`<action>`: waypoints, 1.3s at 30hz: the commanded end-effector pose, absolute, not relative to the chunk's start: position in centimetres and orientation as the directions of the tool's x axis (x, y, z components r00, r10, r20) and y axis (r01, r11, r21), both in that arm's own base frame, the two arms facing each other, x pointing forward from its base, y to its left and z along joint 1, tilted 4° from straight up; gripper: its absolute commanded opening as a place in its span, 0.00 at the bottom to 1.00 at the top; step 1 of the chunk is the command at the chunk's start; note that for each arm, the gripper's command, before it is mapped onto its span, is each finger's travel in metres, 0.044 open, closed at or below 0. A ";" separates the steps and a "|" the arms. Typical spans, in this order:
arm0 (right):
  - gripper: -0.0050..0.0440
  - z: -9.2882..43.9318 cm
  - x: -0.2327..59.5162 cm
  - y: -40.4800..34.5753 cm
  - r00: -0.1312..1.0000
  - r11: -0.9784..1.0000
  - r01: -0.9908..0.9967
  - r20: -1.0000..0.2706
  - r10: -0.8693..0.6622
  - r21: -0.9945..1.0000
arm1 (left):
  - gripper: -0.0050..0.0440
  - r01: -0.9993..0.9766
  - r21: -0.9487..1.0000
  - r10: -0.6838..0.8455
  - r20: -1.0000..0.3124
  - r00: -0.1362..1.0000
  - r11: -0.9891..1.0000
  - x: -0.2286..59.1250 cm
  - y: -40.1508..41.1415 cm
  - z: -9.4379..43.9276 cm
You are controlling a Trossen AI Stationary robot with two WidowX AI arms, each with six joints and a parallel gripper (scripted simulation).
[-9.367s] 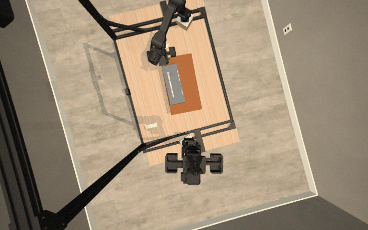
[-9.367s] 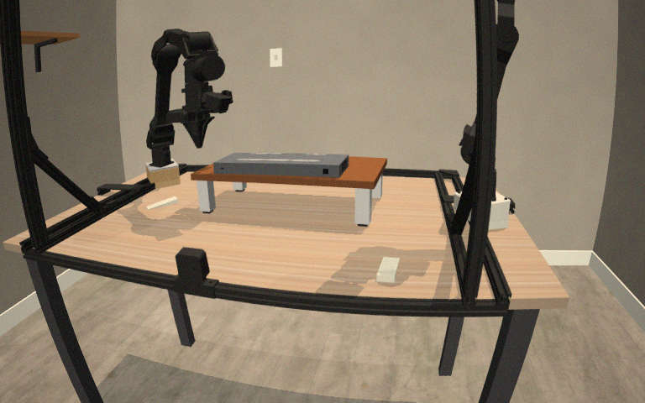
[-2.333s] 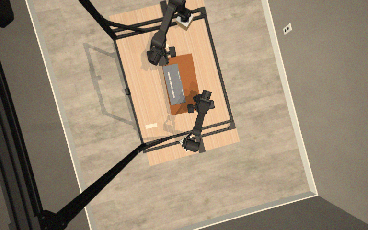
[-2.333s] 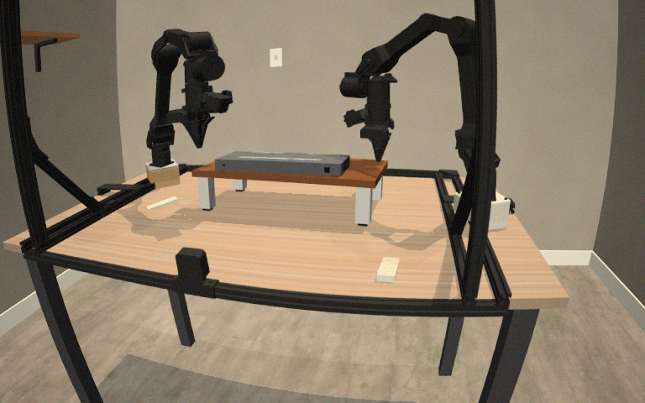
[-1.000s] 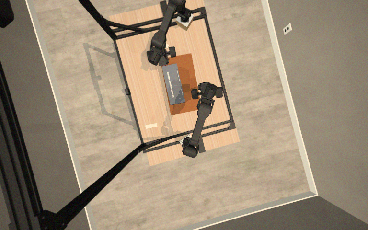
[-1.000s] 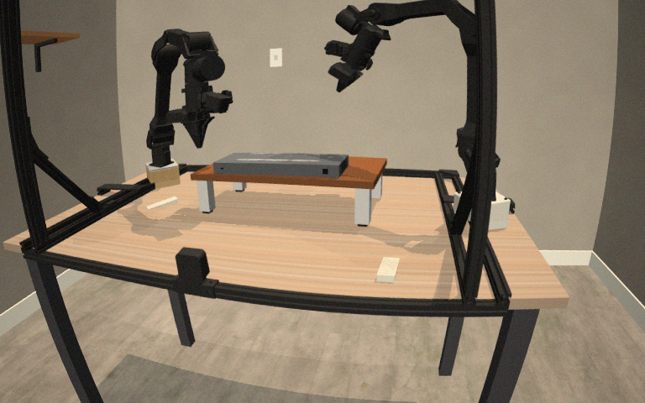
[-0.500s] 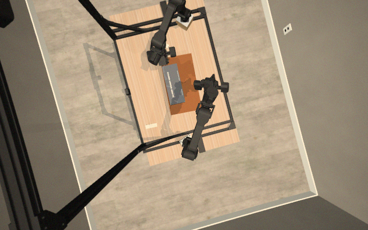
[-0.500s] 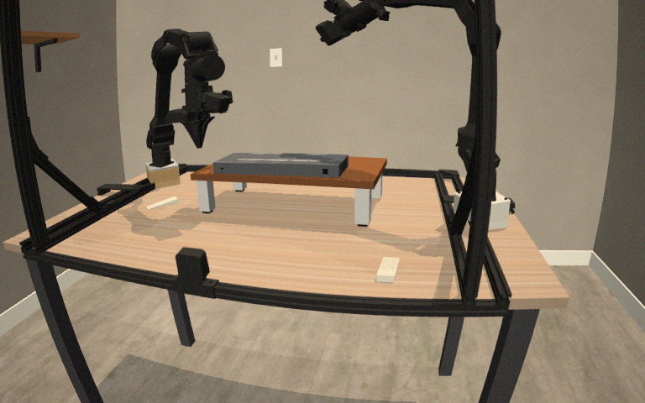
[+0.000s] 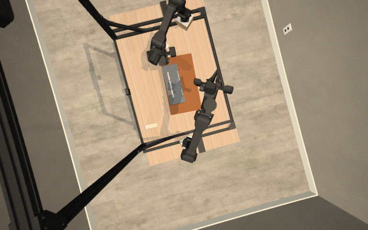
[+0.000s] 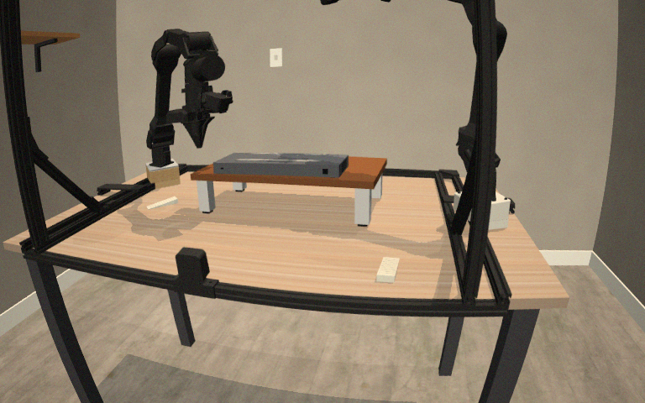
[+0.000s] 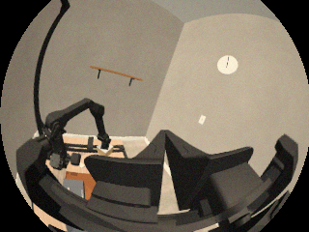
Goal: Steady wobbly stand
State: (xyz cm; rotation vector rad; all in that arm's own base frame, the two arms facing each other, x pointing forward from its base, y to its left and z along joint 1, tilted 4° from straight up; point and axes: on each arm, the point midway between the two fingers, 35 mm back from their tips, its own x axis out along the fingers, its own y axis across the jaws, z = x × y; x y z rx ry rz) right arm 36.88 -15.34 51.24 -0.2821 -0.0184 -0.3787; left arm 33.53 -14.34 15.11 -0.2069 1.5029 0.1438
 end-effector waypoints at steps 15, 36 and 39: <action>0.10 65.0 30.5 -12.7 0.782 0.870 0.462 0.541 -0.310 -0.171 | 0.10 -0.222 -0.047 -0.033 -0.997 0.064 0.974 33.5 -14.3 15.1; 0.10 74.1 20.8 -8.6 0.494 0.877 0.475 0.848 -0.192 -0.078 | 0.10 -0.222 -0.047 -0.033 -0.997 0.064 0.974 33.5 -14.3 15.1; 0.10 74.7 18.9 -7.8 0.448 0.878 0.474 0.878 -0.169 -0.072 | 0.10 -0.222 -0.047 -0.033 -0.997 0.064 0.974 33.5 -14.3 15.1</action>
